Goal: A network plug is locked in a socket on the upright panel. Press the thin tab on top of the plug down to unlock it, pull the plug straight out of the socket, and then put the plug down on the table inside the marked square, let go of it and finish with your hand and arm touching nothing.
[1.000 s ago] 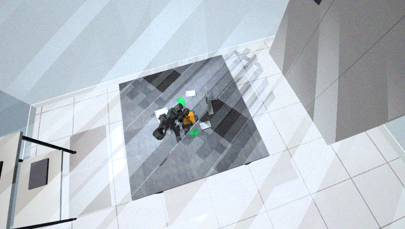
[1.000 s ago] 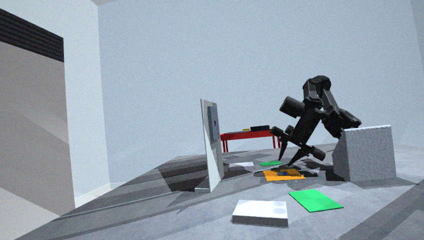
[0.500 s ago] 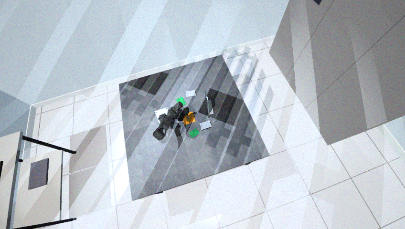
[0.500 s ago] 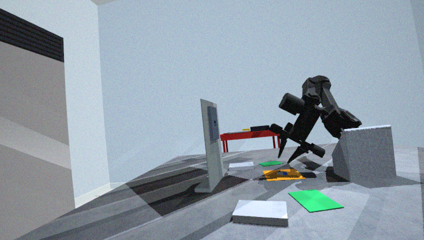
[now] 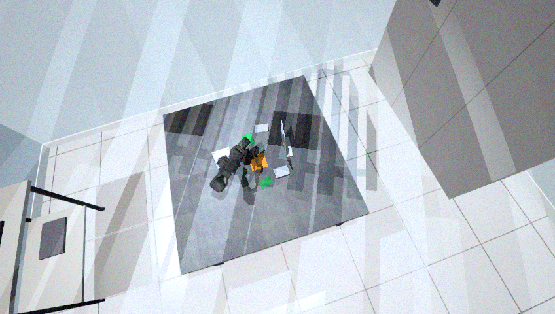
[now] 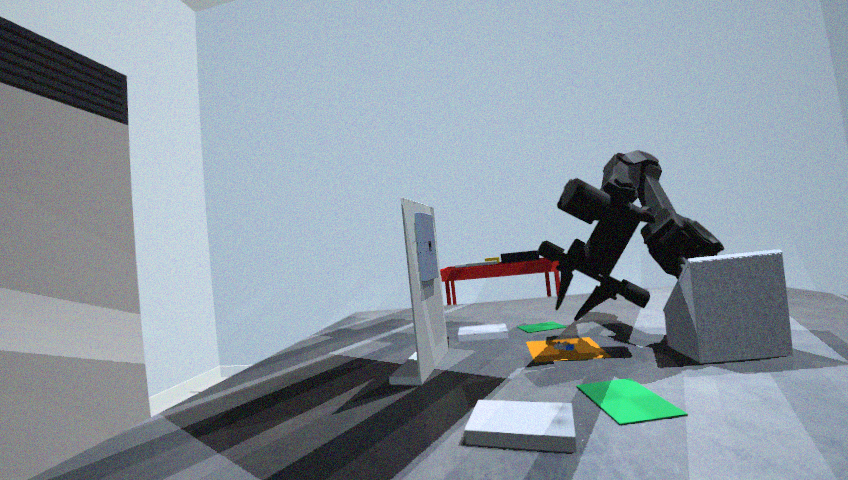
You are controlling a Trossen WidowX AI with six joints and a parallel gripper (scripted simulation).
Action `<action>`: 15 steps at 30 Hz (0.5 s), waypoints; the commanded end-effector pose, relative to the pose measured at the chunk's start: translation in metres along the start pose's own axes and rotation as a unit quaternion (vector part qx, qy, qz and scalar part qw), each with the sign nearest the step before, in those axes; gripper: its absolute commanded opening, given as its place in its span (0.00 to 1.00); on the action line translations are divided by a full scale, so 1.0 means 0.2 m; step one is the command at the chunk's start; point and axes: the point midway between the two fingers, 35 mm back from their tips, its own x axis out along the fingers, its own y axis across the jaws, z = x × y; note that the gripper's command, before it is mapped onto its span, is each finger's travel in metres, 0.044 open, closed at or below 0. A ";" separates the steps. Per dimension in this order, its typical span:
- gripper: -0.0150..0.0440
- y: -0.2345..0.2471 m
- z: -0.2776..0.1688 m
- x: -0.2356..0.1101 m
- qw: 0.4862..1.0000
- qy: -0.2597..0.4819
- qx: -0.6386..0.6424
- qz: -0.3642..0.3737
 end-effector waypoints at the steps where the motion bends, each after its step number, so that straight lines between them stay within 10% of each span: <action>1: 0.52 0.01 0.00 -0.01 1.000 -0.001 0.001 0.001; 15: 0.52 0.04 -0.01 -0.07 1.000 0.000 0.001 -0.001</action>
